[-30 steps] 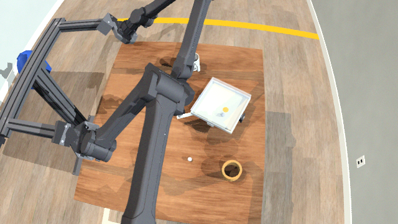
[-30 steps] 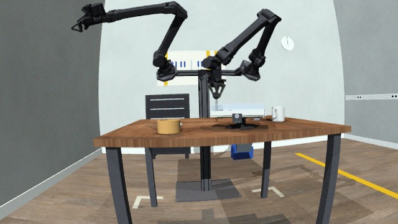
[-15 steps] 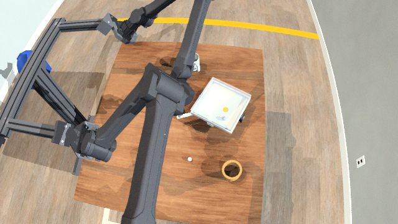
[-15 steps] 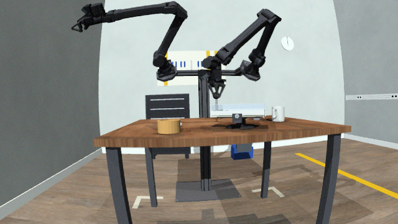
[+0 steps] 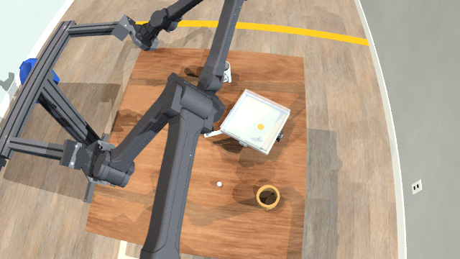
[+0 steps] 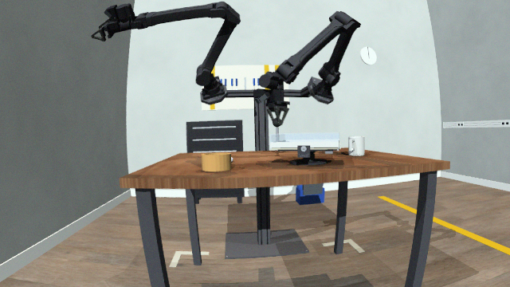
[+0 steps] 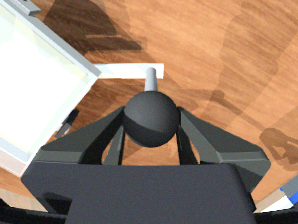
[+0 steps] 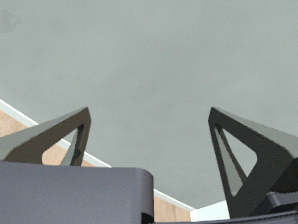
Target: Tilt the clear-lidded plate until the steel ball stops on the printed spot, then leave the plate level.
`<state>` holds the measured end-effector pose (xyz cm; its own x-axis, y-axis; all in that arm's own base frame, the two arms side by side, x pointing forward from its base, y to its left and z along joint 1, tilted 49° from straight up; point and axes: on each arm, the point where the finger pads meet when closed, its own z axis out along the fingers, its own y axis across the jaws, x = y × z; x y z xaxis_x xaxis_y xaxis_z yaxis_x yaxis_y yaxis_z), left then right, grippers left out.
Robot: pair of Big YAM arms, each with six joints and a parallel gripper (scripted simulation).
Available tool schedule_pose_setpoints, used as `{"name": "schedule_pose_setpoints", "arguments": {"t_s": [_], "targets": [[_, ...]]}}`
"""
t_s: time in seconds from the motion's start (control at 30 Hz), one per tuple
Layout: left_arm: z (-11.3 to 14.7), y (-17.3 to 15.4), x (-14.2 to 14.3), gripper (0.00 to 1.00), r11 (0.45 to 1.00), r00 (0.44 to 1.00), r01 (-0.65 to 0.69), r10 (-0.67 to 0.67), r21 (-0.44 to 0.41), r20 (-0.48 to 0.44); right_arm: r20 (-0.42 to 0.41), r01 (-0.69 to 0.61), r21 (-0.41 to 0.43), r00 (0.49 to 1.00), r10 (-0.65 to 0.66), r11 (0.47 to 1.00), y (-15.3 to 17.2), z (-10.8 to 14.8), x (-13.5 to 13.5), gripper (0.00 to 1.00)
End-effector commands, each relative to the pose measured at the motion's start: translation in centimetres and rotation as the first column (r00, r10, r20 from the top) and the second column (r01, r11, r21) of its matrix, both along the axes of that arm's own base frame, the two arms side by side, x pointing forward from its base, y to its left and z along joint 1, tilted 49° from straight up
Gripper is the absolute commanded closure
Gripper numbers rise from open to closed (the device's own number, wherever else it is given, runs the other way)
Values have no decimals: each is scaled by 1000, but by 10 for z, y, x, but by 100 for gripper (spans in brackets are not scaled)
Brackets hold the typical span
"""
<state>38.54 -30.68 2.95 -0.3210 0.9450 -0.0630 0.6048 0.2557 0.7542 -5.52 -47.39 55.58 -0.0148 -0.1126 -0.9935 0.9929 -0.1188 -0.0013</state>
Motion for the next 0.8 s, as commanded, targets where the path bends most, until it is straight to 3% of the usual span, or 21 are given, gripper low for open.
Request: {"name": "schedule_pose_setpoints", "arguments": {"t_s": [0.0, 0.77], "targets": [[-6, 19, 4, 100, 1000, 1000, -23, 23, 21, -11, -8, 15, -75, 1000, -16, 997, 12, 37, -8, 0], [-10, 19, 4, 100, 999, 1000, -22, 23, 28, -16, -8, 15, -75, 1000, -16, 997, 12, 37, -8, 0]]}}
